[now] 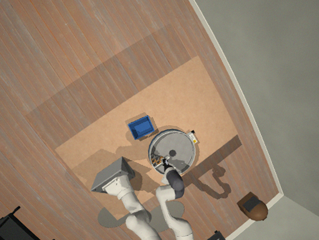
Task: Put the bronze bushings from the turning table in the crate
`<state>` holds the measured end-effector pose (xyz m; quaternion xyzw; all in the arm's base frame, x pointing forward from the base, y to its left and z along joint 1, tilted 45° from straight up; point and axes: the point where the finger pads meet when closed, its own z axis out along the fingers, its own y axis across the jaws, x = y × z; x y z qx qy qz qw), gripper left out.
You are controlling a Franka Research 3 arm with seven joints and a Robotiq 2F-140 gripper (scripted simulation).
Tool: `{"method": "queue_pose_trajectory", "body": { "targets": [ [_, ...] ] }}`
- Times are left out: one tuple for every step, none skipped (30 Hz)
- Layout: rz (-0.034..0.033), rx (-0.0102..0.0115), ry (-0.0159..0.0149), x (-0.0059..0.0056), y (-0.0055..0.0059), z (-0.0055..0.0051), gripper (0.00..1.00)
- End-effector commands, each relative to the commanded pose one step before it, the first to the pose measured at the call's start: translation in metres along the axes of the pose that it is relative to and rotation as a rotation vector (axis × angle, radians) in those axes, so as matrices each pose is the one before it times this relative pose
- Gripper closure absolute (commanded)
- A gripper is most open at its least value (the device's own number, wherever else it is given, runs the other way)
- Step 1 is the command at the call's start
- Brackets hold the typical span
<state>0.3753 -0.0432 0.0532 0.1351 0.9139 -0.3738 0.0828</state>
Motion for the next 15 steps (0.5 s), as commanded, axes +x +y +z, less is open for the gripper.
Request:
{"method": "queue_pose_trajectory", "body": {
  "targets": [
    [0.02394,0.00259,-0.01494,-0.00033,0.00177,-0.00053,0.9],
    [0.0,0.0,0.0,0.0,0.0,0.0,0.9],
    [0.0,0.0,0.0,0.0,0.0,0.0,0.9],
    [0.0,0.0,0.0,0.0,0.0,0.0,0.9],
    [0.0,0.0,0.0,0.0,0.0,0.0,0.9],
    [0.0,0.0,0.0,0.0,0.0,0.0,0.9],
    [0.0,0.0,0.0,0.0,0.0,0.0,0.9],
    [0.0,0.0,0.0,-0.00001,0.00003,0.0,0.9],
    [0.00002,0.0,-0.00002,-0.00005,0.00016,0.0,0.9],
    [0.00003,0.00001,-0.00003,-0.00011,0.00032,0.0,0.9],
    [0.00004,0.00001,-0.00004,-0.00015,0.00045,0.0,0.9],
    [0.00004,0.00001,-0.00005,-0.00016,0.0005,0.0,0.9],
    [0.00004,0.00001,-0.00004,-0.00014,0.00045,0.0,0.9],
    [0.00003,0.0,-0.00002,-0.0001,0.00032,0.0,0.9],
    [0.00001,0.0,-0.00001,-0.00005,0.00016,0.0,0.9]
  ]
}}
